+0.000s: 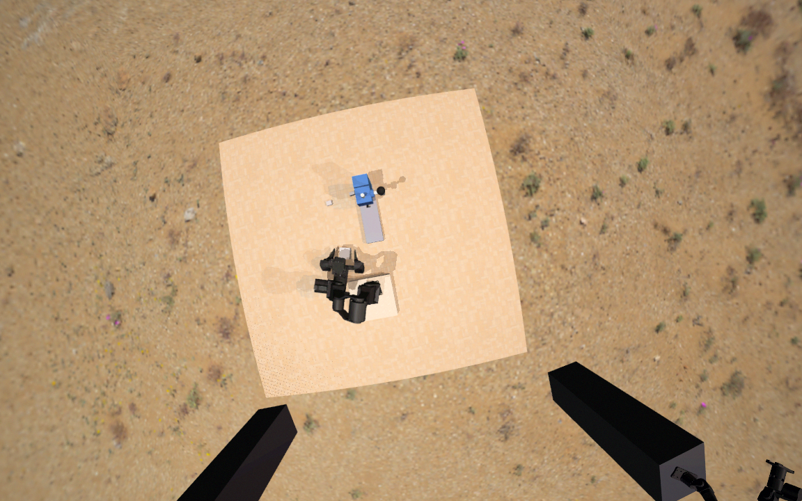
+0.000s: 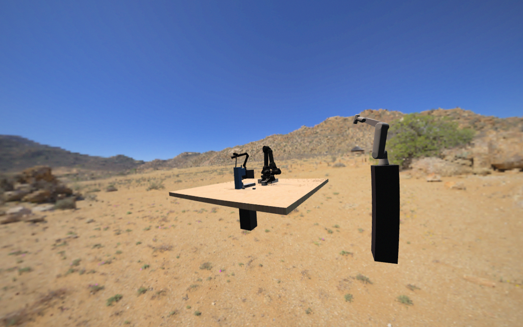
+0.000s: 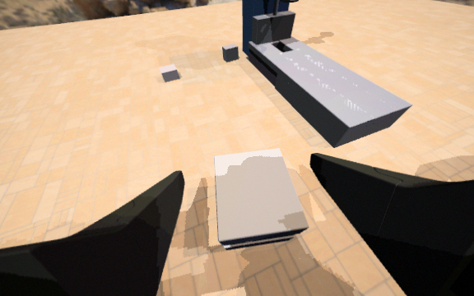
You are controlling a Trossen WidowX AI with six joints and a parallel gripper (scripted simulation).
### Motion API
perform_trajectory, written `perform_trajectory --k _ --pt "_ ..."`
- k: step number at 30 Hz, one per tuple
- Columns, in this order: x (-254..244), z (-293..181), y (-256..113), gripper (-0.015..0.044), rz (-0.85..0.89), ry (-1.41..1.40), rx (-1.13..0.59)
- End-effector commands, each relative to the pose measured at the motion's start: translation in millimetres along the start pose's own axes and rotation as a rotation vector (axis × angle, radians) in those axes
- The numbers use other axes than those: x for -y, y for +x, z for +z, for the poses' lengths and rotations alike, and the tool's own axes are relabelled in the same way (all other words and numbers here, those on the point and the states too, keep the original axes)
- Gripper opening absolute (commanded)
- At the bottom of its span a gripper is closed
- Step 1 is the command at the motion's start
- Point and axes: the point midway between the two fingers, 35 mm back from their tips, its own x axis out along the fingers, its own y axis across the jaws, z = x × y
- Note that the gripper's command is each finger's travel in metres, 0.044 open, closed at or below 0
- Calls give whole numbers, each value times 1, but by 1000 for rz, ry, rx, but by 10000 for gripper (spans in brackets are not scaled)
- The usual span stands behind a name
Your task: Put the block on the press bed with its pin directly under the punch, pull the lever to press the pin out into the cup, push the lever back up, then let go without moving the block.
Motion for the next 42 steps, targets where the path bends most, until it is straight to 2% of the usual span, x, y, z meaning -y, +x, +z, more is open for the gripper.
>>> perform_trajectory --k 1,7,17,32,37,42 --pt "0 0 0 440 -1 4 4" --pt "-2 2 -1 440 -10 1 -33" --pt "-1 52 -49 440 -2 5 -526" --pt "0 53 -50 440 -2 3 -543" --pt "1 53 -36 440 -41 -31 -772" --pt "1 58 -19 440 1 3 -1020"
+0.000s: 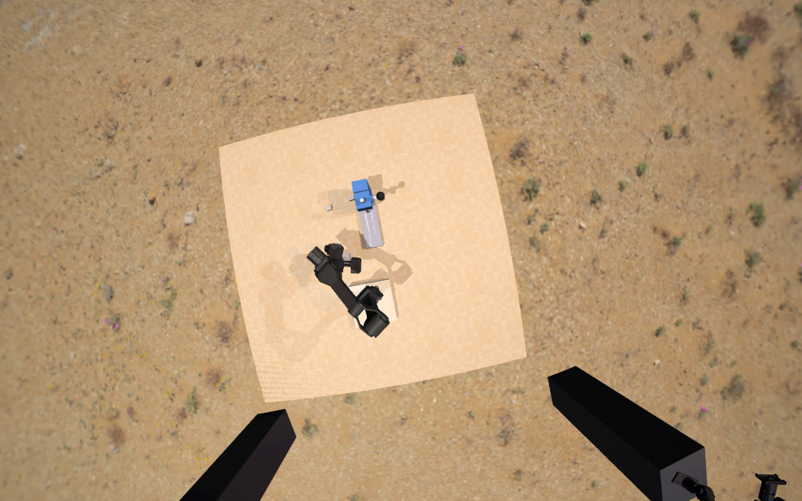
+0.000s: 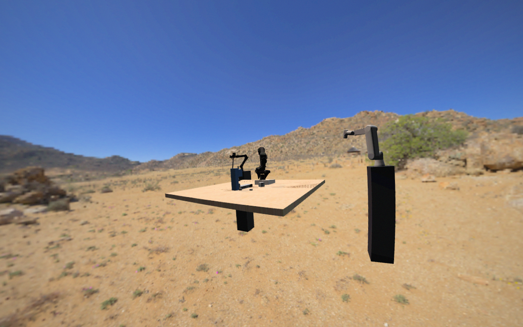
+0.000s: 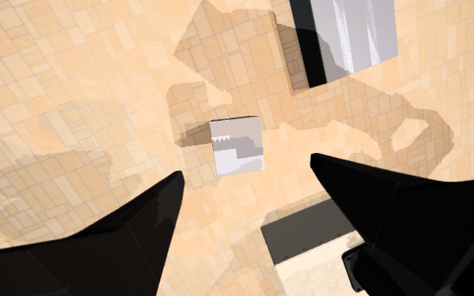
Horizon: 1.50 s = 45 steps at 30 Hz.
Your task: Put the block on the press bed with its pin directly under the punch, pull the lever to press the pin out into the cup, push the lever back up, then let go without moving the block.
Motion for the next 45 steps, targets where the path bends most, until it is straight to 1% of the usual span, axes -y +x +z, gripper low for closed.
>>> perform_trajectory --k 1,10,13,19,45 --pt "0 13 6 440 52 8 -177" --pt "0 13 7 440 55 9 -185" --pt "0 11 19 440 43 3 -181" --pt "0 11 23 440 42 2 -181" --pt "-2 3 63 440 41 2 -181"
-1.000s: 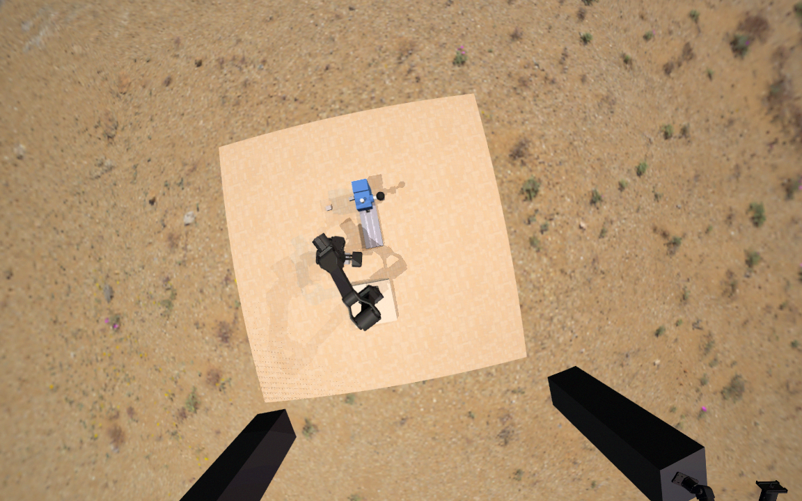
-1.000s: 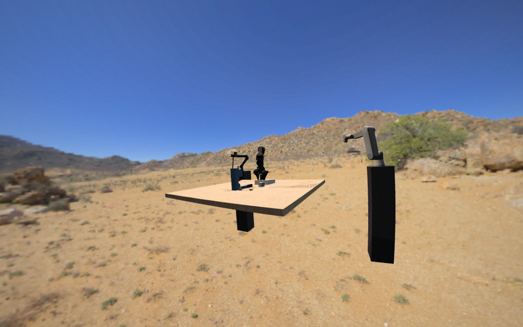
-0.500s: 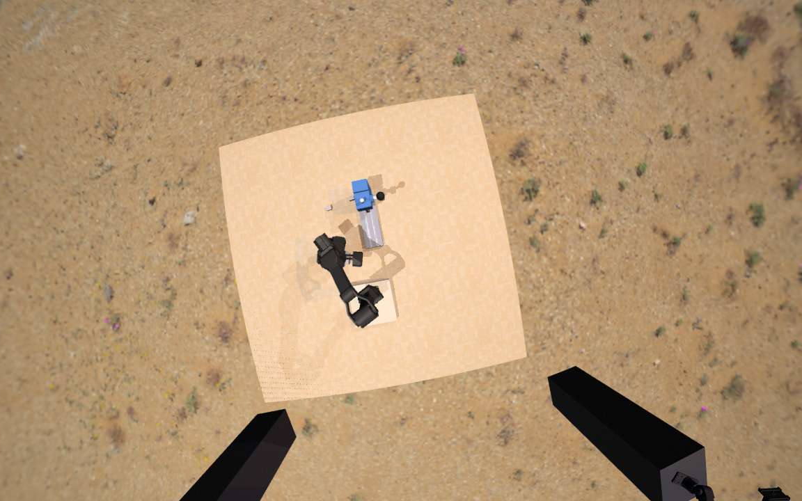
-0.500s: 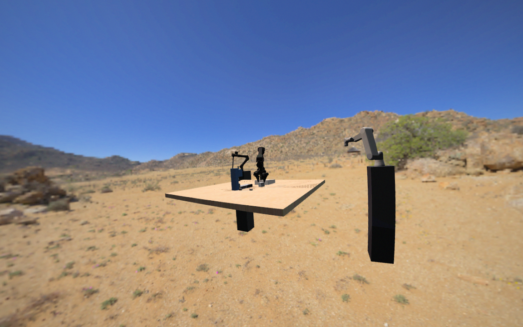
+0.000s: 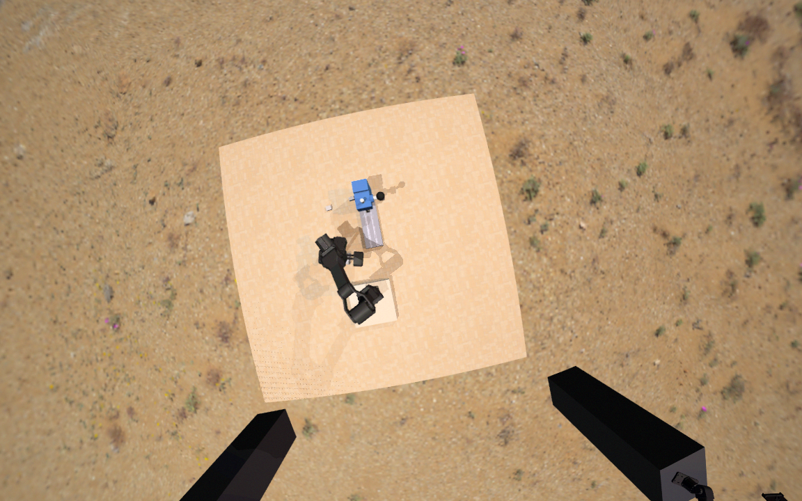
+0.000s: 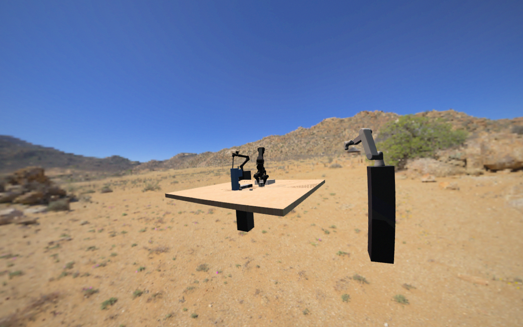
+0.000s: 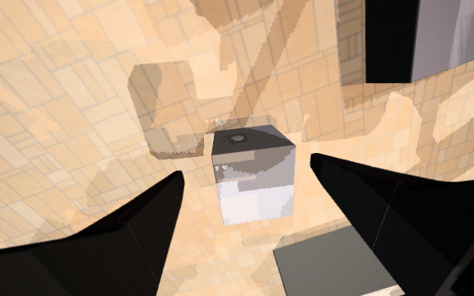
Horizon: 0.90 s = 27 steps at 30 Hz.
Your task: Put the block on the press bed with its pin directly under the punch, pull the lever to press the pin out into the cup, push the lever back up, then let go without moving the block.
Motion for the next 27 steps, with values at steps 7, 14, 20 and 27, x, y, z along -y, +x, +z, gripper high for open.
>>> perform_trajectory --k 7,14,20,27 --pt "2 -3 10 335 -7 -2 -10" --pt "2 -3 10 171 -7 -2 -10" --pt "2 -3 10 131 -7 -2 -10" --pt "2 -3 10 84 -7 -2 -10"
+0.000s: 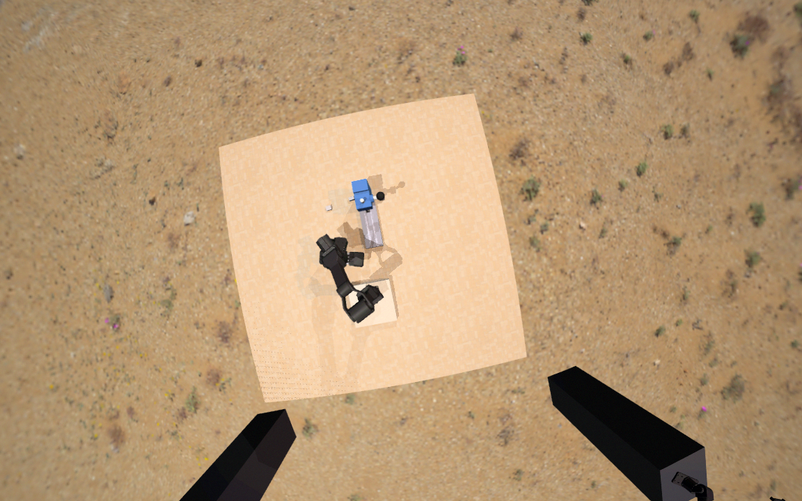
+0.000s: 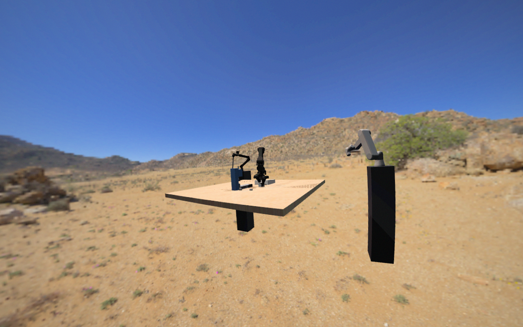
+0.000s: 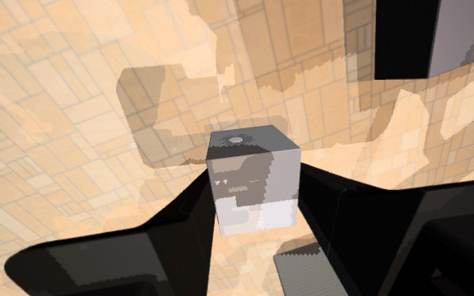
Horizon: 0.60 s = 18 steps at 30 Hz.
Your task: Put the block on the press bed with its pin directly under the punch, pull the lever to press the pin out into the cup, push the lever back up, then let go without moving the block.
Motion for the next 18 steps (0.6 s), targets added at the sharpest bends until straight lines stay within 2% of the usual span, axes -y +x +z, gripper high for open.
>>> perform_trajectory --k 1,3,6,10,18 --pt "0 -1 1 78 0 -1 -2" --pt "0 -1 1 64 0 -1 -2" --pt "0 0 -8 0 0 -1 -2" --pt "0 0 -29 0 0 -1 -2" --pt "0 0 -29 0 -3 -115 -20"
